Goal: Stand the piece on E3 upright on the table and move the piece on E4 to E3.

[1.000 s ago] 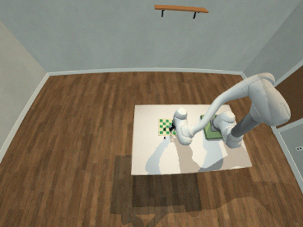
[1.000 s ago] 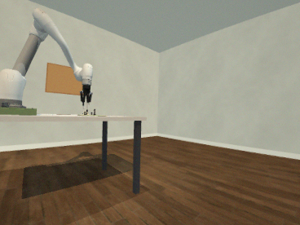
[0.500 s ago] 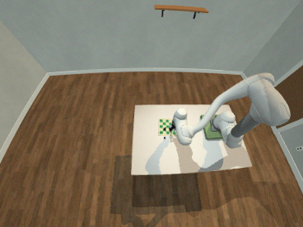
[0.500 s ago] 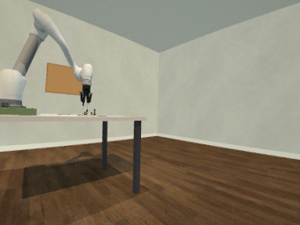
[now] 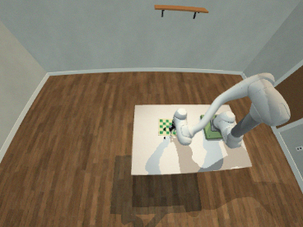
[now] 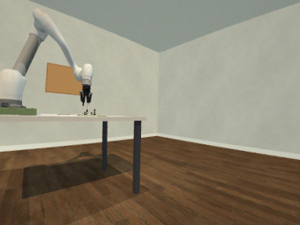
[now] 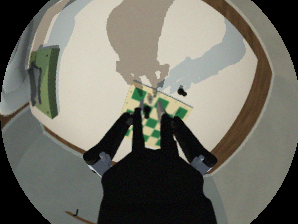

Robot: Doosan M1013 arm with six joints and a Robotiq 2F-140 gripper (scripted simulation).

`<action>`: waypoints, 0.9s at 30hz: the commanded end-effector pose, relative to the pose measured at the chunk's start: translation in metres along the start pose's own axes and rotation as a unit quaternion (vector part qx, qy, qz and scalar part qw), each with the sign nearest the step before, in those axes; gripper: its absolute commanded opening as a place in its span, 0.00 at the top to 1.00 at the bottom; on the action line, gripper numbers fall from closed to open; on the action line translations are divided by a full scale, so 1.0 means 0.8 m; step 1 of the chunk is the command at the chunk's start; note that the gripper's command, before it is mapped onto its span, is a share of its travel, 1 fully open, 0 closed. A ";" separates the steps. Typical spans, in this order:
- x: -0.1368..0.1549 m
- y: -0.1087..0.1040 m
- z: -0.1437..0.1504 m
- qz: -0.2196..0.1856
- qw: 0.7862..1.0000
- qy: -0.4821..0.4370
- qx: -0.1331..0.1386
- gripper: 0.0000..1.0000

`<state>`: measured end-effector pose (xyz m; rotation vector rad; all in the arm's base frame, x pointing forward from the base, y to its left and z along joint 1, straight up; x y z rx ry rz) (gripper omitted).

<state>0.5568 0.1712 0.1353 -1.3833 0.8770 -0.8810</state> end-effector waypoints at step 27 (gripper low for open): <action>0.000 0.013 0.000 0.000 1.000 0.000 0.000 0.78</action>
Point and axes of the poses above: the point where the finger pads meet when closed, its own y axis out along the fingers, its own z axis across the jaws, x = y × z, the point moved 9 cm from there along -y, back along the fingers
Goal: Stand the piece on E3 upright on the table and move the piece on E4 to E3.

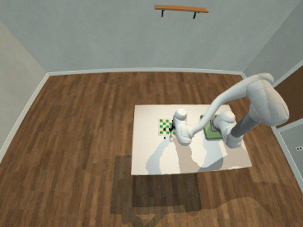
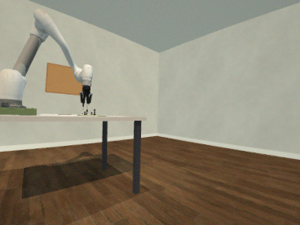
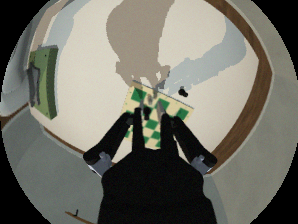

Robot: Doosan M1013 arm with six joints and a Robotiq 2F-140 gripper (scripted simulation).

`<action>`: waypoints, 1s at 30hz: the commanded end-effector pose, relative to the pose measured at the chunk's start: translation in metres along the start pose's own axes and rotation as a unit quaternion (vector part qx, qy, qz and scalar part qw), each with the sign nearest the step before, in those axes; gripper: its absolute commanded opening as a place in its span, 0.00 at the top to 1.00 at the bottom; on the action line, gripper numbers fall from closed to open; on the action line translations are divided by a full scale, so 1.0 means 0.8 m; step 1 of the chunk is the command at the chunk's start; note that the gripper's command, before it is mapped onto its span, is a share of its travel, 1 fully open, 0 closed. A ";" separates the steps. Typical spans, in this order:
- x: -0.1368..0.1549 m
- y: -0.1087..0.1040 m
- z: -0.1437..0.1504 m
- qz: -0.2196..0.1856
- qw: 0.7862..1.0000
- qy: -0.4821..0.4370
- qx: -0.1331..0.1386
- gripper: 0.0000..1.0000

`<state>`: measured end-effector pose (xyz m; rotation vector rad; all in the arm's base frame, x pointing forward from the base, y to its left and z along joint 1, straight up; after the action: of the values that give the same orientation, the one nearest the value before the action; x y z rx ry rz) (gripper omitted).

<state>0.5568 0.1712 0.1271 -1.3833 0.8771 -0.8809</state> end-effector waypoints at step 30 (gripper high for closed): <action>0.000 0.037 0.000 0.000 1.000 0.000 0.000 0.78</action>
<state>0.5569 0.1712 0.0976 -1.3834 0.8770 -0.8810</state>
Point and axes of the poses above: the point where the finger pads meet when closed, its own y axis out along the fingers, its own z axis across the jaws, x = y × z, the point moved 9 cm from there along -y, back along the fingers
